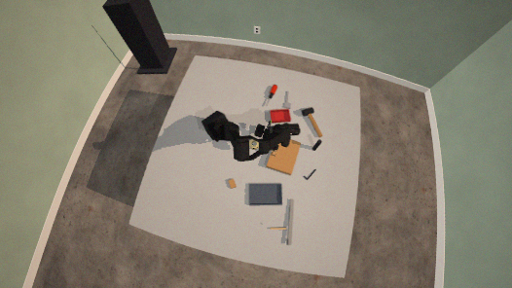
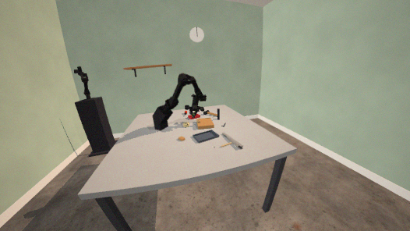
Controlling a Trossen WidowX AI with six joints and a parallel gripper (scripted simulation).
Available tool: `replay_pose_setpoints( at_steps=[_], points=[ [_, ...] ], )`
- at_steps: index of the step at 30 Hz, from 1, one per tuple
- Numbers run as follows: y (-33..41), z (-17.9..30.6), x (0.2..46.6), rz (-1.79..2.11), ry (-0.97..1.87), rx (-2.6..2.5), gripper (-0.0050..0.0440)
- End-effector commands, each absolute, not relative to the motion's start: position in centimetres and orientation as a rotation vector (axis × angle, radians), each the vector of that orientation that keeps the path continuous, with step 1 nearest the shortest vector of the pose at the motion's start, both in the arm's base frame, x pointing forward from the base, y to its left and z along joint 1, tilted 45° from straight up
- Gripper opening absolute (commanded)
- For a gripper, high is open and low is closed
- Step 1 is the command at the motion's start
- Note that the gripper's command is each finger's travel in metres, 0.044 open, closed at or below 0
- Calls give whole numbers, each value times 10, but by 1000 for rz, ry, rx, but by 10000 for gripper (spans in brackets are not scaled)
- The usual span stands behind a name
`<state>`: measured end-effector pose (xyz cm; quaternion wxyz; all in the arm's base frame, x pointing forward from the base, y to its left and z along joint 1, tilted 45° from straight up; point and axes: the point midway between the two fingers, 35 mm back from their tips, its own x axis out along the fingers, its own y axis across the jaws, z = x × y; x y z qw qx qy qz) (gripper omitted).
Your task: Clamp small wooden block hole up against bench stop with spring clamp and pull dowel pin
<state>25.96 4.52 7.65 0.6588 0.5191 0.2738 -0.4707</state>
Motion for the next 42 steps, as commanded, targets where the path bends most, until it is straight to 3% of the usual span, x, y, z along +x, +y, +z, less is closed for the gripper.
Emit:
replay_pose_setpoints(
  at_steps=[1, 42],
  points=[
    [42, 80, 261, -1061, 621, 1185, 0],
    [13, 102, 266, -1044, 606, 1212, 0]
  ],
)
